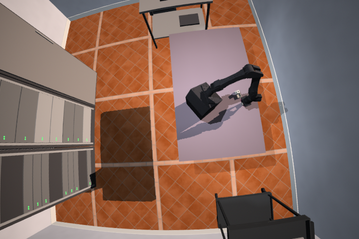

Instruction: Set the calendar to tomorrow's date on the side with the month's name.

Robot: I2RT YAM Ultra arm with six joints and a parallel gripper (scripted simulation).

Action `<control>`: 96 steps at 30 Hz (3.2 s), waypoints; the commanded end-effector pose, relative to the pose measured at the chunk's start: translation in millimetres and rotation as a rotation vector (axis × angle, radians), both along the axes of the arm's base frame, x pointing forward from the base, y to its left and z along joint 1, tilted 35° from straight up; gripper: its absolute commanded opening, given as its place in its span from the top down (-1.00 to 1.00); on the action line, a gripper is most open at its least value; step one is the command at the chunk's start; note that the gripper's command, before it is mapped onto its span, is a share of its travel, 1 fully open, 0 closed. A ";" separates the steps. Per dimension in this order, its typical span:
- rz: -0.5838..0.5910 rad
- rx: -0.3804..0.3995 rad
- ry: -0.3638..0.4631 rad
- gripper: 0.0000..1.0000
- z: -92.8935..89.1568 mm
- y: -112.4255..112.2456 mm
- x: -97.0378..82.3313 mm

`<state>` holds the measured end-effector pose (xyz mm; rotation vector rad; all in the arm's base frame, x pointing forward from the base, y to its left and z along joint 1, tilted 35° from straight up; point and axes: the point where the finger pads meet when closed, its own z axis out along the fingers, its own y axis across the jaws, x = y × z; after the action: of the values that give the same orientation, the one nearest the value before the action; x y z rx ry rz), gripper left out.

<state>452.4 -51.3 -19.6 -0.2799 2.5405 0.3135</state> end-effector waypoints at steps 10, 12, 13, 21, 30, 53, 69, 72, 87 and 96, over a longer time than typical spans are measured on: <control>-0.006 -0.001 0.006 0.45 -4.1 -1.0 2.3; -0.006 -0.001 0.006 0.45 -4.1 -1.0 2.3; -0.006 -0.001 0.006 0.45 -4.1 -1.0 2.3; -0.006 -0.001 0.006 0.45 -4.1 -1.0 2.3; -0.006 -0.001 0.006 0.45 -4.1 -1.0 2.3; -0.005 -0.001 0.006 0.07 -4.1 -1.0 2.3; -0.008 0.003 0.009 0.07 7.2 -5.3 -10.7; -0.007 0.005 0.009 0.07 15.7 -7.6 -15.9; -0.007 -0.005 -0.019 0.07 76.2 -27.8 -39.7; -0.007 -0.011 -0.032 -1.00 88.0 -31.8 -40.3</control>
<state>408.0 -76.4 49.7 -0.2754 2.5467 0.3068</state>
